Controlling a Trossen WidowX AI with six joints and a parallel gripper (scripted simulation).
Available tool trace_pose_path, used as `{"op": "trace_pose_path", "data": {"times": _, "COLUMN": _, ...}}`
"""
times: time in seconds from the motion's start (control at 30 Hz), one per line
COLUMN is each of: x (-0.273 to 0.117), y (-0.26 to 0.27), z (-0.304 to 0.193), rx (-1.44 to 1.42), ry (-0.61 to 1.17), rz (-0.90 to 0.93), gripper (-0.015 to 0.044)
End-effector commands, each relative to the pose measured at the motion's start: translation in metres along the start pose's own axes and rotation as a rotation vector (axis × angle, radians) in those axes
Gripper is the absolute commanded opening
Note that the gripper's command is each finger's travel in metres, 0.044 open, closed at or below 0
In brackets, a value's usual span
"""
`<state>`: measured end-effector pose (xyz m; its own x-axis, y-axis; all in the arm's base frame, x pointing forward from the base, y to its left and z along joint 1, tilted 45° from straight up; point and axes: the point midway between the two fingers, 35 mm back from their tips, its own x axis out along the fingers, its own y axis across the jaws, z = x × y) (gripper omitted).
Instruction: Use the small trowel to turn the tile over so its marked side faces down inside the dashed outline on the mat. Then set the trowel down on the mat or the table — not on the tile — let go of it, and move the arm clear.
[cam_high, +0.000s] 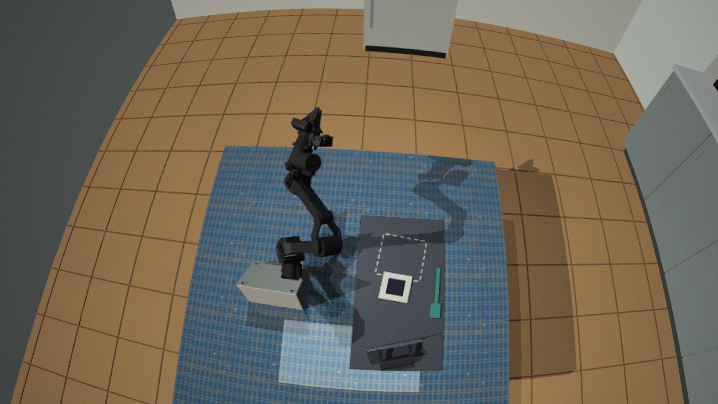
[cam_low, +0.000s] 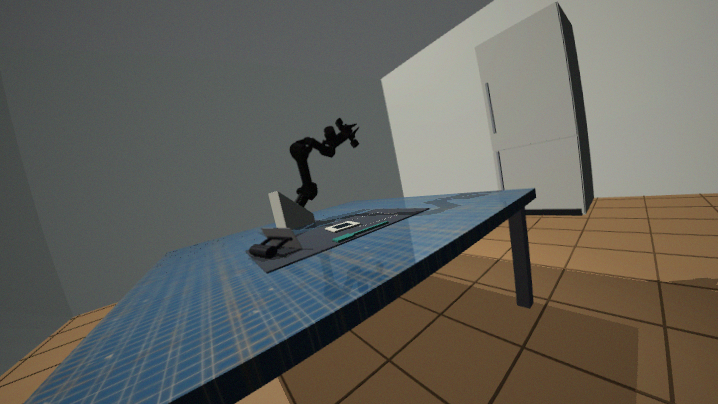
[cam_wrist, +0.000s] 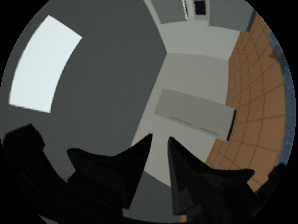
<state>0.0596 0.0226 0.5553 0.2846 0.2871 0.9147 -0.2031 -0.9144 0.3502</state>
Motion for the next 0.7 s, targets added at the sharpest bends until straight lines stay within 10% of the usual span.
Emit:
{"op": "trace_pose_path", "data": {"times": 0.0, "x": 0.002, "y": -0.008, "z": -0.016, "rx": -0.068, "ry": 0.028, "rz": -0.012, "gripper": 0.01}}
{"op": "trace_pose_path", "data": {"times": 0.67, "x": 0.019, "y": -0.065, "z": -0.062, "rx": -0.516, "ry": 0.123, "rz": -0.122, "gripper": 0.01}}
